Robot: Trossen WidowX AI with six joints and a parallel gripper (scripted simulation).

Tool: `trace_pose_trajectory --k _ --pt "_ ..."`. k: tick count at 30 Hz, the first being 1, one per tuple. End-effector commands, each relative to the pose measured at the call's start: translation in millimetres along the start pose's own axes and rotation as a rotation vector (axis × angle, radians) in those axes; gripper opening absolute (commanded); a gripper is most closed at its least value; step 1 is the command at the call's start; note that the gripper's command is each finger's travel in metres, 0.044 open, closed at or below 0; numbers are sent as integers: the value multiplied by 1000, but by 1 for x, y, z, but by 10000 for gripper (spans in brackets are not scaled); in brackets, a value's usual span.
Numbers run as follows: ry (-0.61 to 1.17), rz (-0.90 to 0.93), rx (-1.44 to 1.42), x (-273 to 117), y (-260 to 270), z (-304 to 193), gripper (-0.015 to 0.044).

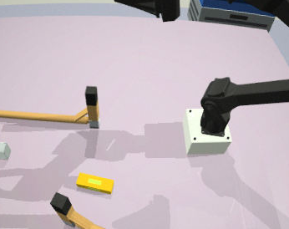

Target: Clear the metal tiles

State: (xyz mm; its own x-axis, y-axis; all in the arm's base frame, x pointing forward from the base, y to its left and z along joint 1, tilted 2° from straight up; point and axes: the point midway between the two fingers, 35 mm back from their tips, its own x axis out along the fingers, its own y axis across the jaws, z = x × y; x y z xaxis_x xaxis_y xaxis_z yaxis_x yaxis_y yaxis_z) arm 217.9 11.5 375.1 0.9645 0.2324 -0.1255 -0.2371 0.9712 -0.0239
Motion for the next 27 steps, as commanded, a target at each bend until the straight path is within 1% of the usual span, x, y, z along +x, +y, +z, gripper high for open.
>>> trace_pose_trajectory --k 1,4,10,19,27 --pt "1 -4 4 0 -1 0 440" --pt "25 -6 15 7 -3 -7 440" --pt "124 -15 53 33 -13 -37 440" --pt "281 -27 89 66 -19 -89 440" --pt "428 -38 100 87 -17 -138 440"
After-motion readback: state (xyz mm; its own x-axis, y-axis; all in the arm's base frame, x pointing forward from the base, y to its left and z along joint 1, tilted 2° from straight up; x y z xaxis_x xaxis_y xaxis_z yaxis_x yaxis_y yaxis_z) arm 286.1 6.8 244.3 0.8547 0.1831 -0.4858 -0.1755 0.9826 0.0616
